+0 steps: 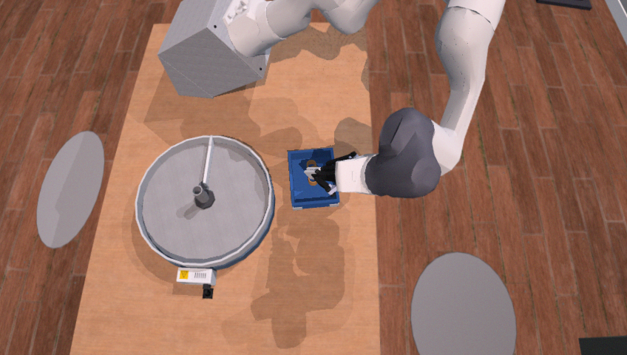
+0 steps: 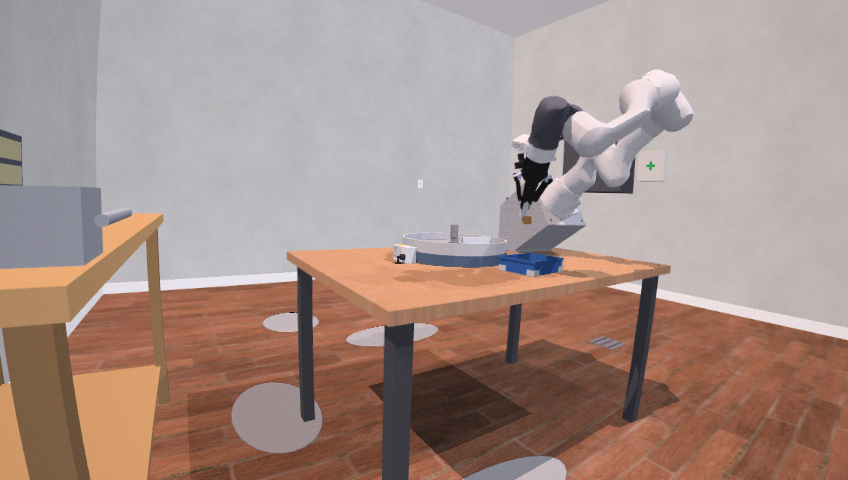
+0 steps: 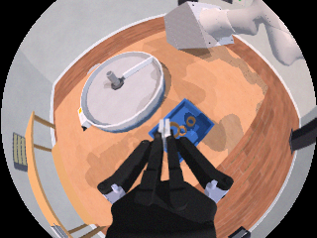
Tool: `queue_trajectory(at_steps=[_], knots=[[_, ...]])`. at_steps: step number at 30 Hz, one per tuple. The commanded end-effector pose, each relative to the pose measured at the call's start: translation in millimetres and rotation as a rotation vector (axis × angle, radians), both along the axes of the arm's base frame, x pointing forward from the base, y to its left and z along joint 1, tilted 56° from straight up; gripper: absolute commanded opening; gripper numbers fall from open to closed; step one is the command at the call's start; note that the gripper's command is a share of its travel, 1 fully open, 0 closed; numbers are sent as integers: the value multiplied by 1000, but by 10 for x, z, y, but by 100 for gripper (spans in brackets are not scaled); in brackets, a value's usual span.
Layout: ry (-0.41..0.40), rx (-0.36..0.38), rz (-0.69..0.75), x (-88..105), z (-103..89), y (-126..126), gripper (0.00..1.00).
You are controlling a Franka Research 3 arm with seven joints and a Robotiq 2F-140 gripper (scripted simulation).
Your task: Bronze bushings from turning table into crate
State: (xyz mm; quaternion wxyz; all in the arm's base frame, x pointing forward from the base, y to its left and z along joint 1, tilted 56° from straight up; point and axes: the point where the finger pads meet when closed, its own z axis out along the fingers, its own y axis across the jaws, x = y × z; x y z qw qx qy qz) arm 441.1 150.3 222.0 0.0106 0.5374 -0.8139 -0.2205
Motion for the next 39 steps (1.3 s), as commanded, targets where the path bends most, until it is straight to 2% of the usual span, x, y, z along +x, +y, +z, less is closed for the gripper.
queue_trajectory(at_steps=[1, 10, 15, 17, 25, 30, 39], knots=[[4, -5, 1, -5, -2, 5, 0], [4, -5, 1, 4, -67, 102, 0], [4, -5, 1, 24, -207, 315, 0], [4, -5, 1, 24, -207, 315, 0], [4, -5, 1, 61, -465, 704, 0], [4, -5, 1, 77, -571, 865, 0], [4, -5, 1, 83, -616, 933, 0]])
